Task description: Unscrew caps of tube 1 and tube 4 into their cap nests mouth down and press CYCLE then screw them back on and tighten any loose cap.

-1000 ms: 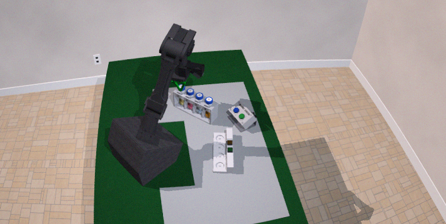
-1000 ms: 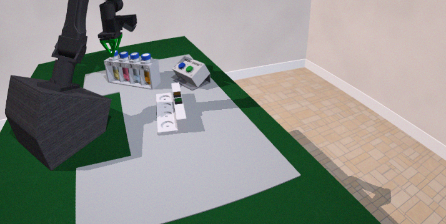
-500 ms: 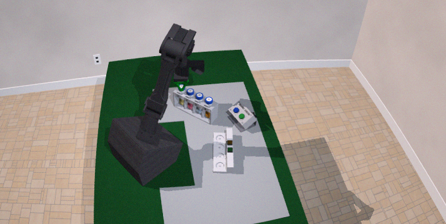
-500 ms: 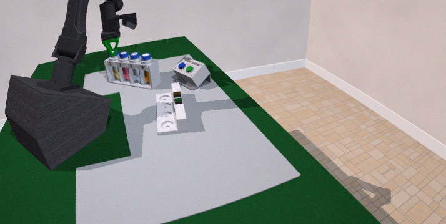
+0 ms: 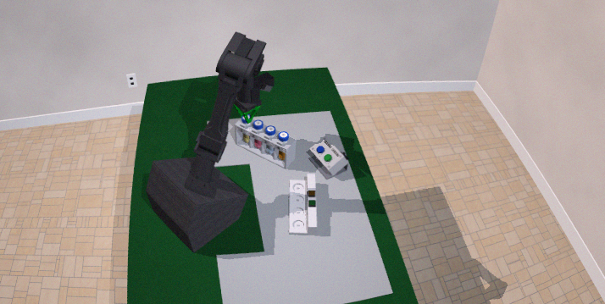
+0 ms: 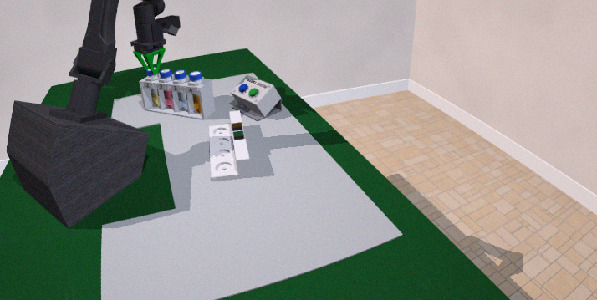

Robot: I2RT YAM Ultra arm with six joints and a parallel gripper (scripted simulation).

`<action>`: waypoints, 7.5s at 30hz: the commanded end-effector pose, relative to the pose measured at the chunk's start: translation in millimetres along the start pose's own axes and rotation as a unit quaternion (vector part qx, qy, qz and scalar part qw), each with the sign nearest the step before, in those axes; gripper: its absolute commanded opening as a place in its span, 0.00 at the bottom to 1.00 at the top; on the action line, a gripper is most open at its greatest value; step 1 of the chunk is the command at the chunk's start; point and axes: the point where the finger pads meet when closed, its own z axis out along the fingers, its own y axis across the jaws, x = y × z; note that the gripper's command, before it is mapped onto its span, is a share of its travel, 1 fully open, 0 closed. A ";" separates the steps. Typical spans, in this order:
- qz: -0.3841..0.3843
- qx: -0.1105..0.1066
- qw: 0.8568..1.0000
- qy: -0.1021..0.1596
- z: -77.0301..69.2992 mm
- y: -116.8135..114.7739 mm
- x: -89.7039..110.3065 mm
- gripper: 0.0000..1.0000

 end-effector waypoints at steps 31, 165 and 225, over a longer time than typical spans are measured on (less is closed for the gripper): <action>-0.698 0.001 0.716 -0.005 -3.0 1.3 -2.2 0.00; 0.345 -0.001 0.939 -0.005 -45.5 -183.6 -3.2 0.00; 0.345 0.000 0.939 -0.005 82.6 -285.1 -4.7 0.00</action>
